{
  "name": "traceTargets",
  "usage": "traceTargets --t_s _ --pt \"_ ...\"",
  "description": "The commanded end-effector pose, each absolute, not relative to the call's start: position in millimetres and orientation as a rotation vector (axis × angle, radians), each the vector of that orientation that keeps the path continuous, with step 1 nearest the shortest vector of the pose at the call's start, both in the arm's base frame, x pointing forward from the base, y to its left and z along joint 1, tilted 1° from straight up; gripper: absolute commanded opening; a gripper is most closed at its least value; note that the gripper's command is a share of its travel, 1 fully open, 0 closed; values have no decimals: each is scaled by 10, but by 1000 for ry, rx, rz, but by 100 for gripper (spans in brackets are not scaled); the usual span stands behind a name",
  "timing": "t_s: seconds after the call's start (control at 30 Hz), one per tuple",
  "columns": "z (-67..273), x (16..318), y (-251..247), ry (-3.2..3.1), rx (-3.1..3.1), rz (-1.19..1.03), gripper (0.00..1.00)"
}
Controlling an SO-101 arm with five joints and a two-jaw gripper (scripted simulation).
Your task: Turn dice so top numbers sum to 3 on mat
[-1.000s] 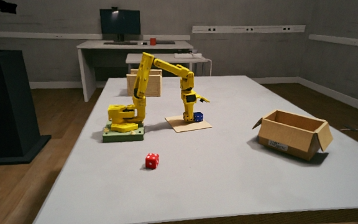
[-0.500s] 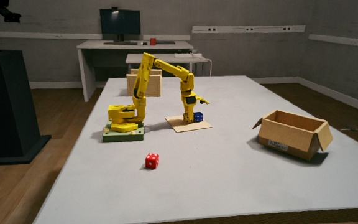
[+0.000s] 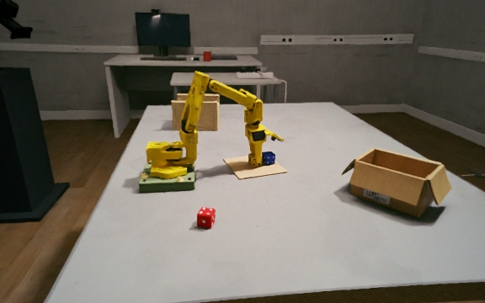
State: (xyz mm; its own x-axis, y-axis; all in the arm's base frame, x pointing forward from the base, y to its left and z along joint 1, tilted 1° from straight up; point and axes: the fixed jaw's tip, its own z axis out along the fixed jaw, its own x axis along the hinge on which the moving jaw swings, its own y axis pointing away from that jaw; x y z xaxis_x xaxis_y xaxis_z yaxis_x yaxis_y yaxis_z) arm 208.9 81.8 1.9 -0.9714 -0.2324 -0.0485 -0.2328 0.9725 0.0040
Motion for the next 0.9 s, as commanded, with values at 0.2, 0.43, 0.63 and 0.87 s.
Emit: traceTargets --t_s 0.2,0.43,0.63,0.87 --pt "-36 2041 818 3097 -364 9 1" --pt "-36 2041 818 3097 -364 9 14" --pt "-36 2041 818 3097 -364 9 17" --pt "-36 2041 818 3097 -364 9 18"
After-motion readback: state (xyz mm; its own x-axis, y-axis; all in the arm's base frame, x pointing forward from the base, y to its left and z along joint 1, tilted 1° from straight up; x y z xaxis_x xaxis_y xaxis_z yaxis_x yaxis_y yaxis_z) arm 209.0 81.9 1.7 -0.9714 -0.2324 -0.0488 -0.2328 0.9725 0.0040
